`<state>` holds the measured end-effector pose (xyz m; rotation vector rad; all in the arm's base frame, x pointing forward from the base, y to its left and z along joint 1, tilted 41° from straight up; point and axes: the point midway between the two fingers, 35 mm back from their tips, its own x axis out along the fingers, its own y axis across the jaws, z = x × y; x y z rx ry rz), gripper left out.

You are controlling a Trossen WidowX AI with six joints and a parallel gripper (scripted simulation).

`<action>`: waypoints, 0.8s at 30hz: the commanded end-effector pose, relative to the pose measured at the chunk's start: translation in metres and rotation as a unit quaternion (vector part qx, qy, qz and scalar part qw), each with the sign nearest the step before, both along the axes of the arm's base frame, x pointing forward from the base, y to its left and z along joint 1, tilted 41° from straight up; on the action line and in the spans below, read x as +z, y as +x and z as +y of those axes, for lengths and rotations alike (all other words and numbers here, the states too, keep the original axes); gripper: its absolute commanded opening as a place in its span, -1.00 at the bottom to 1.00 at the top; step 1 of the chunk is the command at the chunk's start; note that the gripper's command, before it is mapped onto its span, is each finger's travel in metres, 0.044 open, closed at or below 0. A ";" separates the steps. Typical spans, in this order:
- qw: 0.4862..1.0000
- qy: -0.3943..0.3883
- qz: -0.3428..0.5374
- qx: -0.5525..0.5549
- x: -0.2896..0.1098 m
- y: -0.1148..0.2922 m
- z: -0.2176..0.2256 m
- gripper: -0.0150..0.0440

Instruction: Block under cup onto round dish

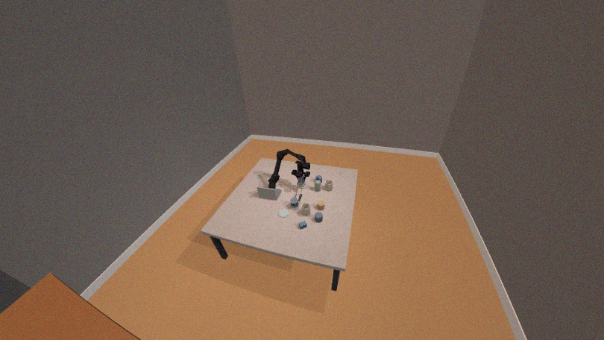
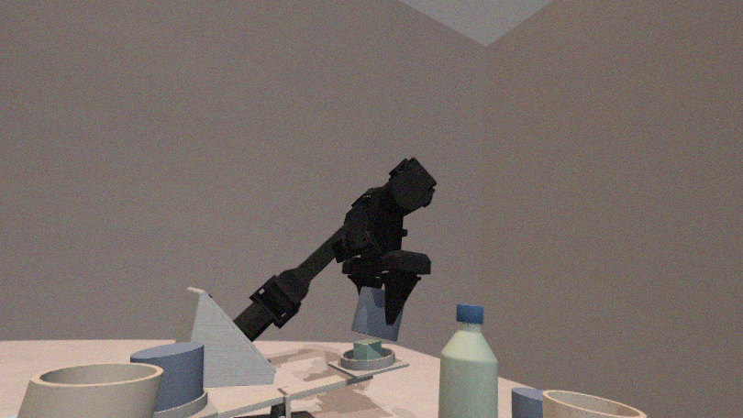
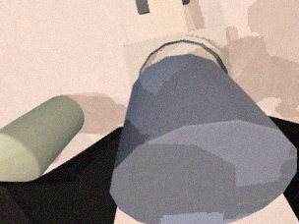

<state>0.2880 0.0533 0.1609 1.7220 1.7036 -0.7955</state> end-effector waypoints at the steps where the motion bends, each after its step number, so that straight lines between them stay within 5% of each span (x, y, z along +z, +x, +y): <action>1: 1.000 0.001 -0.002 -0.002 0.005 0.000 -0.004 -0.49; 24: 1.000 0.002 0.004 -0.016 0.028 -0.004 -0.023 -0.49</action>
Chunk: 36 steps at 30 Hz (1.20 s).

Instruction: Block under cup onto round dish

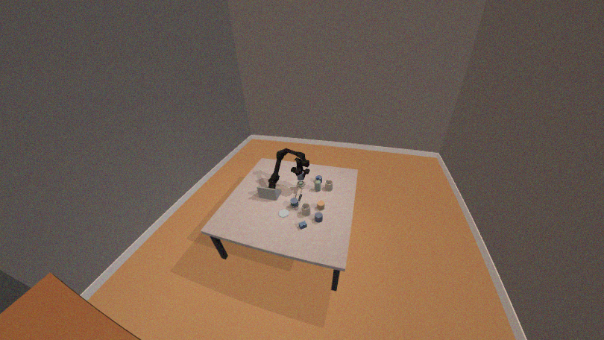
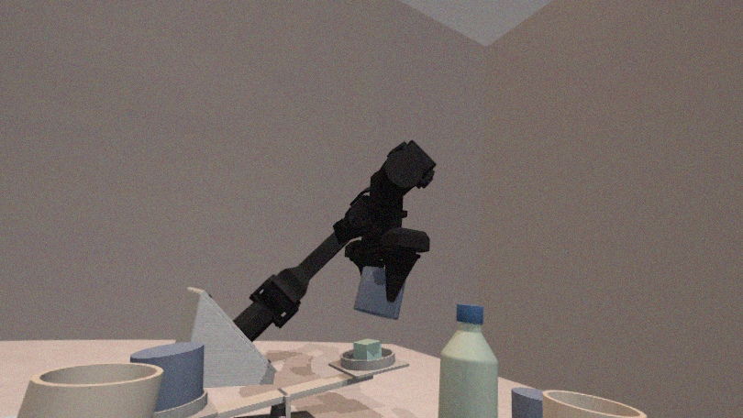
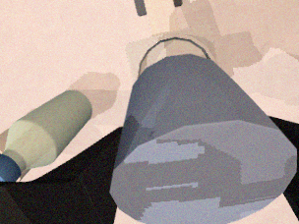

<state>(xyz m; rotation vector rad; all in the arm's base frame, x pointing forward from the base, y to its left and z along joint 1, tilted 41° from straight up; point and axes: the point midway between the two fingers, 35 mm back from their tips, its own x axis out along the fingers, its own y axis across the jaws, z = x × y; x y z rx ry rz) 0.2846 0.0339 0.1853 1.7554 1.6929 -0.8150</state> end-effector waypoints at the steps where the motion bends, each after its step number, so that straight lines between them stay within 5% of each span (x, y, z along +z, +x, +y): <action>1: 1.000 -0.002 -0.001 -0.001 0.005 -0.001 -0.004 -0.49; 36: 1.000 0.001 0.002 -0.004 0.007 -0.002 -0.006 -0.49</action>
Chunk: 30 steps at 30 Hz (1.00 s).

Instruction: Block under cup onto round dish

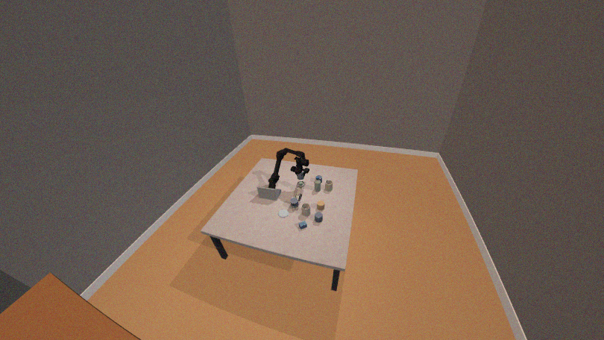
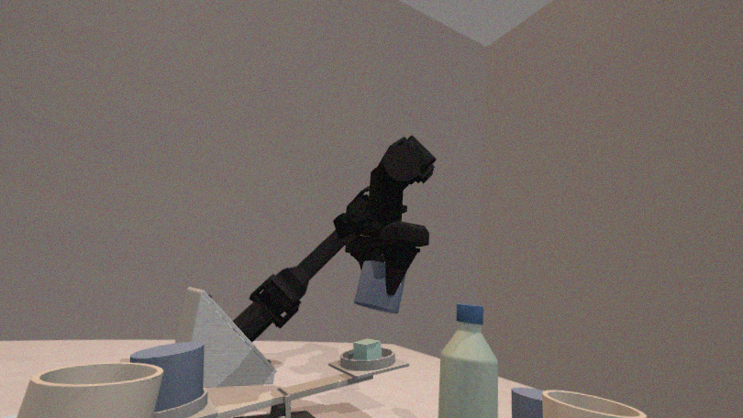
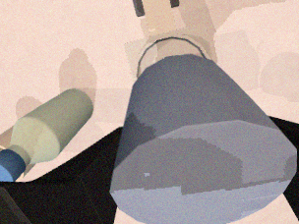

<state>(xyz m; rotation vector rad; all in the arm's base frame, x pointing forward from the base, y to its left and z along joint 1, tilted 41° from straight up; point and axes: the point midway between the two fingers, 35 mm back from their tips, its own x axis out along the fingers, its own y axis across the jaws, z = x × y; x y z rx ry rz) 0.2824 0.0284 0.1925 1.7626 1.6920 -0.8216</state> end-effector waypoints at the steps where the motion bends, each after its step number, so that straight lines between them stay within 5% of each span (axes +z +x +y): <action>1: 1.000 0.000 -0.001 -0.001 0.000 0.000 0.000 -0.49; 30: 1.000 -0.004 -0.003 0.006 0.000 -0.003 0.017 -0.49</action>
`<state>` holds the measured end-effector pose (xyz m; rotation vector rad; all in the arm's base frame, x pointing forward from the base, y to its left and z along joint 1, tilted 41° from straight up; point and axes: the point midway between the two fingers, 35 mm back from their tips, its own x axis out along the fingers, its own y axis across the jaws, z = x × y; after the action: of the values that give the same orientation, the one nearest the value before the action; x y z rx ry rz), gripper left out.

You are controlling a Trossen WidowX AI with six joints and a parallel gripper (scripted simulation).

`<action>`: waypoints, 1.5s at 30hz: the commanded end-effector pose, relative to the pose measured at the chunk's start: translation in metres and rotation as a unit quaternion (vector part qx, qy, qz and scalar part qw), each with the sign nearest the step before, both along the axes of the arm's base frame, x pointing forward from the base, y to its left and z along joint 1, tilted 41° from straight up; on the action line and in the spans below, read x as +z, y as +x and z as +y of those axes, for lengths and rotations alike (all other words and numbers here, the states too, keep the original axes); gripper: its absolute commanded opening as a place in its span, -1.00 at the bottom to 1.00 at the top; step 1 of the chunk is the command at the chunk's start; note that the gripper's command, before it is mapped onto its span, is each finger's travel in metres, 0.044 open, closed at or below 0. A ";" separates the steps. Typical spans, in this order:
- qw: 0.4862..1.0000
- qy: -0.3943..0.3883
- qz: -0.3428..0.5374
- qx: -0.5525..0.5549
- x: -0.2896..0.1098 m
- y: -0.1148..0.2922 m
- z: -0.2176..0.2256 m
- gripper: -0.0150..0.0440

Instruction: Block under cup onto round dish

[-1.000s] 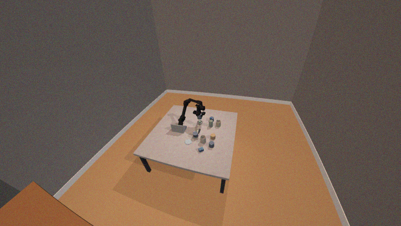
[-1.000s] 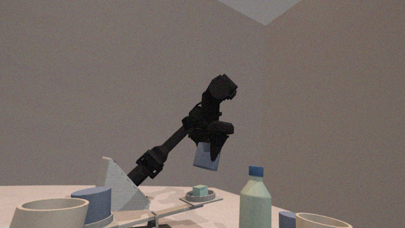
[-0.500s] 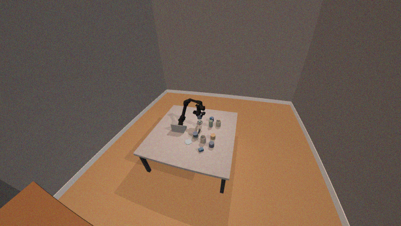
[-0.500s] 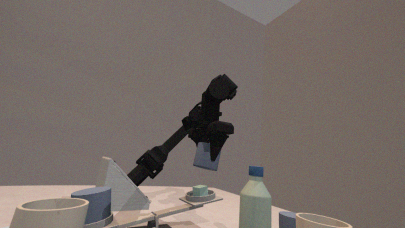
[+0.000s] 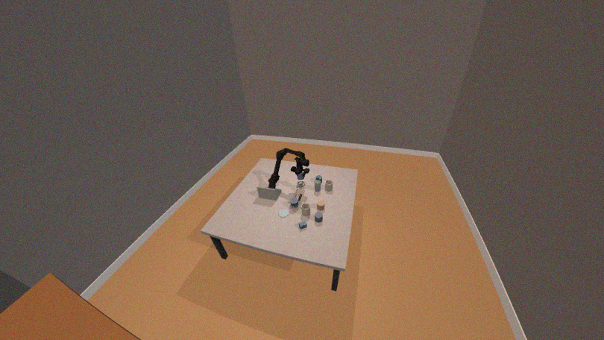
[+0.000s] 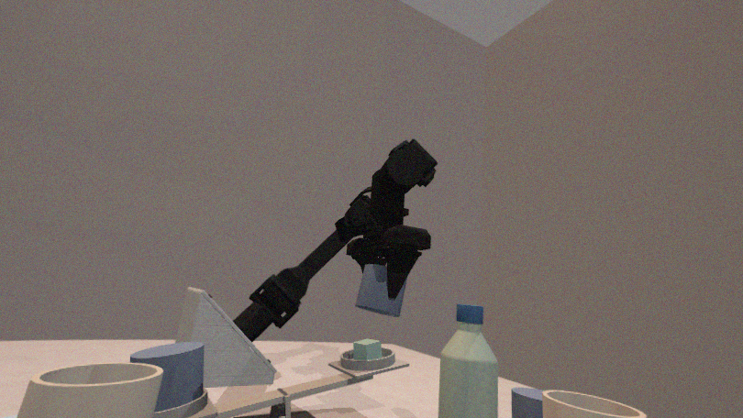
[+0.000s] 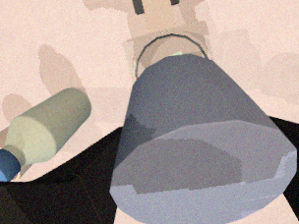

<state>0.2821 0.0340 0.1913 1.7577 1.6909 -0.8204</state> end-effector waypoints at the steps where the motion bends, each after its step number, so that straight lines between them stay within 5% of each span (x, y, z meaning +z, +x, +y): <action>1: 1.000 -0.004 -0.003 0.007 0.001 -0.004 0.016 -0.49; 25: 0.998 0.002 -0.024 0.057 -0.002 -0.058 0.120 -0.49; 45: 0.998 0.006 -0.025 0.060 -0.032 -0.064 0.152 -0.49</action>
<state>0.2170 0.1848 0.1621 1.6446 1.7602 -0.7067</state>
